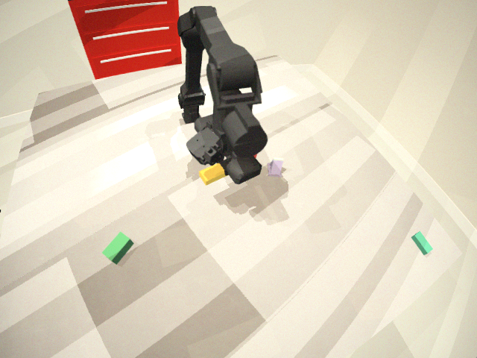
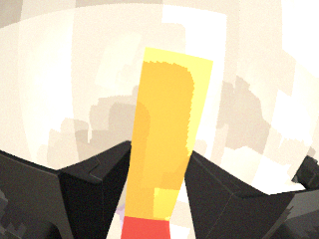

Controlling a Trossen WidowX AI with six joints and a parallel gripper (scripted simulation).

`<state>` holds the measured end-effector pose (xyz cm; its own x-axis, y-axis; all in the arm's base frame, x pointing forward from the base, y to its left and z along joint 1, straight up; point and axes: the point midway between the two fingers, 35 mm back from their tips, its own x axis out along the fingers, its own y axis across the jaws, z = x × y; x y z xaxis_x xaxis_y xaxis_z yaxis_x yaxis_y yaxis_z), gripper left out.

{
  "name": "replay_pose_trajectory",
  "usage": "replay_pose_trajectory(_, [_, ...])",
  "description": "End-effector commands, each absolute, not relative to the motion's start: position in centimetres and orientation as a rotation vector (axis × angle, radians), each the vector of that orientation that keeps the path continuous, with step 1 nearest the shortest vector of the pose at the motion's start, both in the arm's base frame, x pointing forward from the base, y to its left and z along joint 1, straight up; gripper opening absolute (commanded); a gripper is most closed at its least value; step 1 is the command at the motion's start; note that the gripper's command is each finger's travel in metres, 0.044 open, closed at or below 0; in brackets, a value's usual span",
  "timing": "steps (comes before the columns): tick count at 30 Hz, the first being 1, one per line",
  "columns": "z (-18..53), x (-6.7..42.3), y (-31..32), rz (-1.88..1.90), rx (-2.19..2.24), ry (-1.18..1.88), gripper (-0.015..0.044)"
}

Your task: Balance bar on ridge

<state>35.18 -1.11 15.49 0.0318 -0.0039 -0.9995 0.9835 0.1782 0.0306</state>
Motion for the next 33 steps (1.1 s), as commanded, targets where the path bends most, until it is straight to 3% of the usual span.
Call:
replay_pose_trajectory(1, [15.7, 35.2, -0.5, -0.938, 0.972, 1.318, 0.0000])
replay_pose_trajectory(33, [15.9, 35.8, 4.6, 0.031, -0.025, 1.533, 0.0000])
